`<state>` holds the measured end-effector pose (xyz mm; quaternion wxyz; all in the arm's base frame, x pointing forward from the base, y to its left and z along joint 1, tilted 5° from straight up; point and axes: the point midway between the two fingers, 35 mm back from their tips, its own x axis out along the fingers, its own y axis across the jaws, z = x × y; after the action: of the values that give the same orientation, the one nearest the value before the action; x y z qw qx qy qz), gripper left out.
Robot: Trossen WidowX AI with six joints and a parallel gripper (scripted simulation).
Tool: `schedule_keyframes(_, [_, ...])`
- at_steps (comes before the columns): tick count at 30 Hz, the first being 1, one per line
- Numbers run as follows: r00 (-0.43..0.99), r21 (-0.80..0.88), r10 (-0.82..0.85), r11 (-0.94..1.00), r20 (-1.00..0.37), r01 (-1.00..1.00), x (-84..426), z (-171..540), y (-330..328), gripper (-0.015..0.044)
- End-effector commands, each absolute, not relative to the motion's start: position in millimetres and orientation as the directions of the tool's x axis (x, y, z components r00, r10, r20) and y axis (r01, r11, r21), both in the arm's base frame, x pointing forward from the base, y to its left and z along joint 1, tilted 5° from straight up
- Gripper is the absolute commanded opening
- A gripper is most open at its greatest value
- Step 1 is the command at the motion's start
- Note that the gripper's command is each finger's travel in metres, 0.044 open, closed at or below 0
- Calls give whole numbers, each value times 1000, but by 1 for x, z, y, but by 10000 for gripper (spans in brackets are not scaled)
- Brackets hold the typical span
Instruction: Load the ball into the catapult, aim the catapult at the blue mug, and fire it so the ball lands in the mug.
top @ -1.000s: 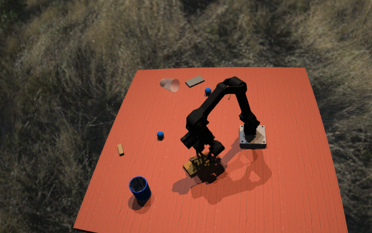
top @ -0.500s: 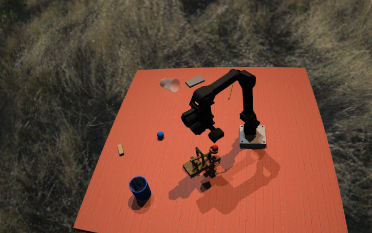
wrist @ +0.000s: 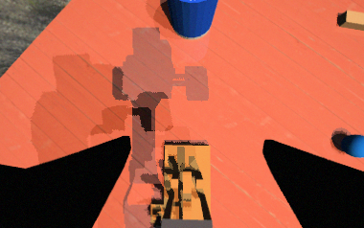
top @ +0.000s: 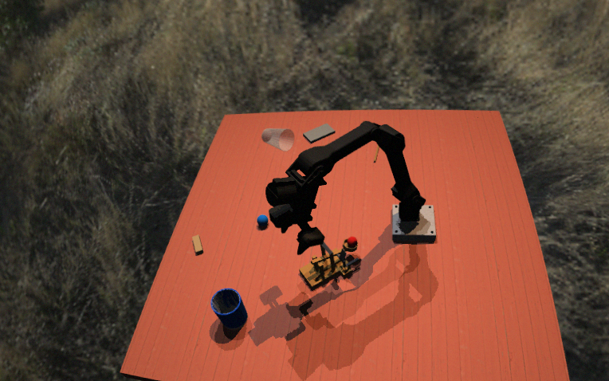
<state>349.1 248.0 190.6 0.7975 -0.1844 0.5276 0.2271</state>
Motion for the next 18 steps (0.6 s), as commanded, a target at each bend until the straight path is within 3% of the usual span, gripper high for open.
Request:
schedule_keyframes(1, [441, -67, 224, 831, -869, -552, 384, 202, 270, 440])
schedule_keyframes(9, [627, -77, 330, 844, -705, -531, 444, 239, 307, 440])
schedule_keyframes(18, [641, -77, 338, 846, -689, -528, 448, 243, 309, 440])
